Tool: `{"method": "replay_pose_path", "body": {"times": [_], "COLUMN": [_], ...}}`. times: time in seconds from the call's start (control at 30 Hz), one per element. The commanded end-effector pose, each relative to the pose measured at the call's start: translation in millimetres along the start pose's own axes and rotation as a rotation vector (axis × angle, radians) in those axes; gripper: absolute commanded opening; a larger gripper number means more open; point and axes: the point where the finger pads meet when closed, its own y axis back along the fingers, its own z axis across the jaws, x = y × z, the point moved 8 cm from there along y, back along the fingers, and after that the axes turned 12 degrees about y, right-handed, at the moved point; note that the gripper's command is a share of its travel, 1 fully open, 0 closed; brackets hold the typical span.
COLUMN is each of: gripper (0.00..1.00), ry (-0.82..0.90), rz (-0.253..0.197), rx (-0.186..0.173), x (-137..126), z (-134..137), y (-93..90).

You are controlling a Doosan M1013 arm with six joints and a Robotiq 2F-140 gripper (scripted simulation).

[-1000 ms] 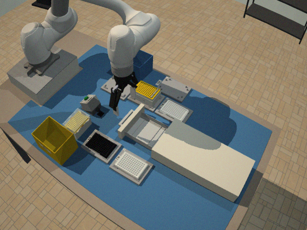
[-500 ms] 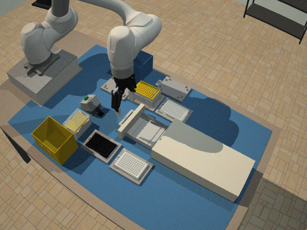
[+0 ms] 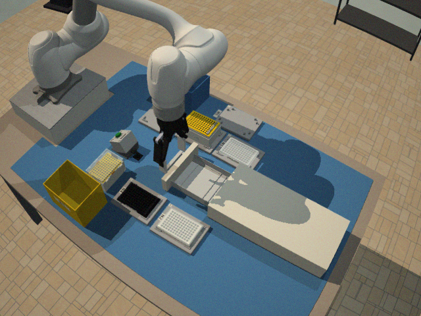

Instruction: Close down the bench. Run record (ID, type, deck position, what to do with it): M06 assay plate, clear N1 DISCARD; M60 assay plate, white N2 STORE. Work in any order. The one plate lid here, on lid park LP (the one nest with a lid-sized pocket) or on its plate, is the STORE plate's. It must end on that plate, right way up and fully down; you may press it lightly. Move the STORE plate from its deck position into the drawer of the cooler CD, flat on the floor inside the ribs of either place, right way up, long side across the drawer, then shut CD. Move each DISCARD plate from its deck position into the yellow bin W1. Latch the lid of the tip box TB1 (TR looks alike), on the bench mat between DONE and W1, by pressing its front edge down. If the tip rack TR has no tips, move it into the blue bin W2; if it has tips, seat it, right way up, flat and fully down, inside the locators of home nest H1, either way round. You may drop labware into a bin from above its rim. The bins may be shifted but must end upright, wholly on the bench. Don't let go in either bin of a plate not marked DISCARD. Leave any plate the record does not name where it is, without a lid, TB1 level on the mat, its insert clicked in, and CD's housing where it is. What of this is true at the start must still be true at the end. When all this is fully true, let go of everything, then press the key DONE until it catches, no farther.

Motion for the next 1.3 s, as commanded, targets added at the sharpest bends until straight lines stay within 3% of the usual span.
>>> {"method": "replay_pose_path", "body": {"times": [0.0,1.27], "gripper": [0.66,0.66], "ry": [0.000,0.000], "rz": [0.000,0.000], "rx": [0.000,0.000], "x": [4,64], "z": [8,121], "y": [0.4,4.7]}}
